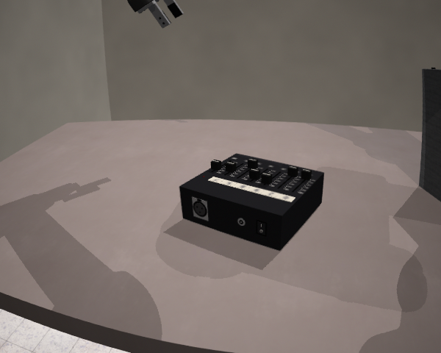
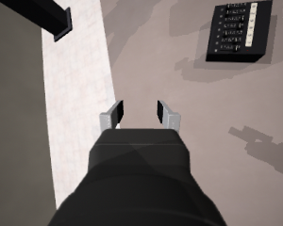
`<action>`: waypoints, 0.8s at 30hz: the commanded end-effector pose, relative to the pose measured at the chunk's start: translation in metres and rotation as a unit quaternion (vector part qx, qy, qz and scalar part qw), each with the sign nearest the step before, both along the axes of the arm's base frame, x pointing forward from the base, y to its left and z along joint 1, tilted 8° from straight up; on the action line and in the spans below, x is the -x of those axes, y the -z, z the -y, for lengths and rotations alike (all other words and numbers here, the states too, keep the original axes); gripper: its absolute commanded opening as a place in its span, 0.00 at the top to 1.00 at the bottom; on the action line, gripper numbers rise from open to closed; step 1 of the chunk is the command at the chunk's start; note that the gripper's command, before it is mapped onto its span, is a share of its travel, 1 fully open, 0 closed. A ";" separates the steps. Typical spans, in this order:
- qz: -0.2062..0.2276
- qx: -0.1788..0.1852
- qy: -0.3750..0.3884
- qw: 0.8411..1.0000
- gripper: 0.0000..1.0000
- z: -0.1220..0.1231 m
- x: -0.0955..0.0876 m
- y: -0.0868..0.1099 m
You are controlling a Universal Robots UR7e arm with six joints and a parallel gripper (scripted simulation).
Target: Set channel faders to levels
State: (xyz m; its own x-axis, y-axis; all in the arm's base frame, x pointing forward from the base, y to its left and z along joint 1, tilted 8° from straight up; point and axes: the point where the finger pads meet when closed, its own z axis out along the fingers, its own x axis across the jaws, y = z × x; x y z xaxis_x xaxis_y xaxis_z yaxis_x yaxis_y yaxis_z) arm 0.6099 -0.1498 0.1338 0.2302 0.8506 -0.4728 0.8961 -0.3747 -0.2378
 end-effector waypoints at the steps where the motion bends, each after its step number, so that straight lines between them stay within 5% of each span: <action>1: 0.020 -0.013 -0.014 1.000 0.00 -0.026 0.007 0.019; 9: 0.046 -0.033 -0.034 0.998 0.00 -0.063 0.023 0.046; 24: 0.109 -0.086 -0.090 0.986 0.00 -0.153 0.084 0.105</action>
State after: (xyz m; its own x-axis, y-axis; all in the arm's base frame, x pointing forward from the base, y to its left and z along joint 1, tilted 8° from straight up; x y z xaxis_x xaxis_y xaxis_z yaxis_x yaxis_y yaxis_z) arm 0.5459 -0.0248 0.0454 0.1696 0.9336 -0.3156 0.9670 -0.2194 -0.1293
